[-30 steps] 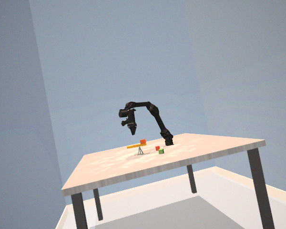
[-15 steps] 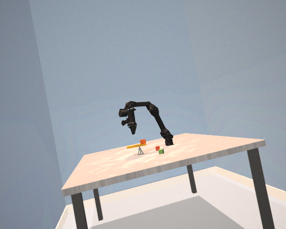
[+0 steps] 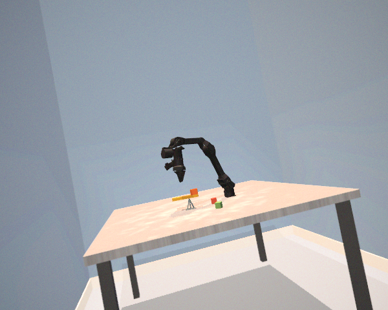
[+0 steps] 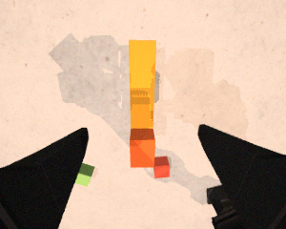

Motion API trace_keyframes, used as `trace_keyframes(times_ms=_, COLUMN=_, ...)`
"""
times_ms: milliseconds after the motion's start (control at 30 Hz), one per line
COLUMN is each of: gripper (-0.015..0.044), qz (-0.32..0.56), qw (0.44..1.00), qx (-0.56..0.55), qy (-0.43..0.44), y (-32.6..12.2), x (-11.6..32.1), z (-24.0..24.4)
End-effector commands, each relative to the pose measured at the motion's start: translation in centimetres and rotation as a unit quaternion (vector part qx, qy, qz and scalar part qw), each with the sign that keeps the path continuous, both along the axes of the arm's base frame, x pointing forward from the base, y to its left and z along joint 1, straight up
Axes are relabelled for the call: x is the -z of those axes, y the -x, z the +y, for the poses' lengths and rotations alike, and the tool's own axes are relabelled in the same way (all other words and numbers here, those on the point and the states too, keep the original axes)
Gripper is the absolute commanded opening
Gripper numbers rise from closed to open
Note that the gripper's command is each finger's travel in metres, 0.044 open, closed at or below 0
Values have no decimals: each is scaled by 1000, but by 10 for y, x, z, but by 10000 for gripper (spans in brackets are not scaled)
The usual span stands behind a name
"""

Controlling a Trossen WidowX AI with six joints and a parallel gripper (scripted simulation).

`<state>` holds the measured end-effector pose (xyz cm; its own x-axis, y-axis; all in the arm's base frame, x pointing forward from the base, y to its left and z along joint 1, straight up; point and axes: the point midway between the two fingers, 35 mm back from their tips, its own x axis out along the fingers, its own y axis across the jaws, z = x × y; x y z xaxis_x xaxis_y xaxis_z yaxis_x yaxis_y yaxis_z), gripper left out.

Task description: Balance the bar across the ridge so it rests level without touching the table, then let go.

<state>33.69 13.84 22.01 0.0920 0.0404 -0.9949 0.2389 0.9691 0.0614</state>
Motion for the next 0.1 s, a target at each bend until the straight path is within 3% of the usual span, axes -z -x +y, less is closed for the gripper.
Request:
trace_keyframes(times_ms=0, gripper=440, qz=1, qw=1000, qx=0, qy=0, y=0, x=0, z=0)
trace_keyframes(times_ms=67, gripper=440, qz=1, qw=1000, qx=0, qy=0, y=0, x=0, z=0)
